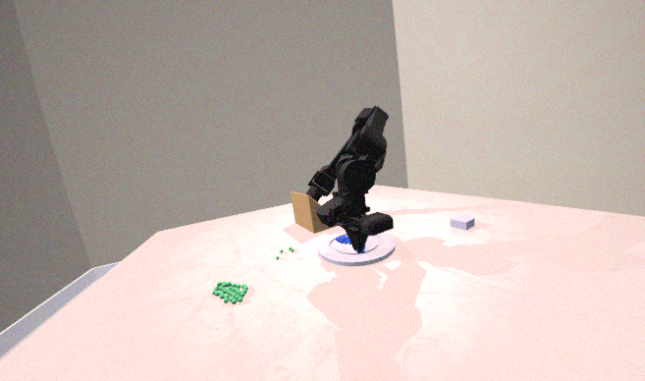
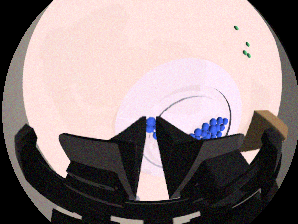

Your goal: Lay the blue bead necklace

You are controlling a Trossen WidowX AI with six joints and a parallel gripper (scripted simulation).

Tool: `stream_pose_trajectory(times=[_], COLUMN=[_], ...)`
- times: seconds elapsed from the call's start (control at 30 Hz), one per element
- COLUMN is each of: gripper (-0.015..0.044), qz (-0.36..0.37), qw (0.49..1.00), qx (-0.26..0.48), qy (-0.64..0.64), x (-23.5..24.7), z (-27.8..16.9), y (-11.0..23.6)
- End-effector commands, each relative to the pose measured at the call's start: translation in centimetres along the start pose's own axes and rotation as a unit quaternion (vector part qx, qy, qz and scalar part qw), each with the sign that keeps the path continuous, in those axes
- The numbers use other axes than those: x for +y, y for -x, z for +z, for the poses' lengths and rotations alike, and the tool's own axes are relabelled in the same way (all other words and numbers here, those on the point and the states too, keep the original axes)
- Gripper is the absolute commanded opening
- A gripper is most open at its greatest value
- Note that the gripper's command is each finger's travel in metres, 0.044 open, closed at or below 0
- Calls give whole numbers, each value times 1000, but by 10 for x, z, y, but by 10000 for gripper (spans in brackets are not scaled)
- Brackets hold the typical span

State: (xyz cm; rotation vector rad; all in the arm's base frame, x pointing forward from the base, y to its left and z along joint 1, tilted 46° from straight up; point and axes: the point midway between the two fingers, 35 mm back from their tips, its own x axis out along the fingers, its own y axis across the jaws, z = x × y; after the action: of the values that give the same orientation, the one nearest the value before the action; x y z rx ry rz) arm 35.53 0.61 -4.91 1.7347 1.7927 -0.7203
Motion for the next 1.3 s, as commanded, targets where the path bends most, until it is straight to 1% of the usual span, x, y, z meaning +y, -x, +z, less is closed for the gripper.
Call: stream_pose_trajectory(times=[0.0, 0.47, 1.1, 1.17, 1.27], gripper=[79, 440, 440, 387, 310], qz=[0, -3, -2, -2, -2], qw=[1000, 1000, 1000, 1000, 989], qx=[0, 1, 1, 1, 1], qy=[0, -1, 0, 28, 151], x=[0, -1, -1, -4, -16], z=[0, -1, -1, -1, -4], y=[0, 1, 3, 5, 11])
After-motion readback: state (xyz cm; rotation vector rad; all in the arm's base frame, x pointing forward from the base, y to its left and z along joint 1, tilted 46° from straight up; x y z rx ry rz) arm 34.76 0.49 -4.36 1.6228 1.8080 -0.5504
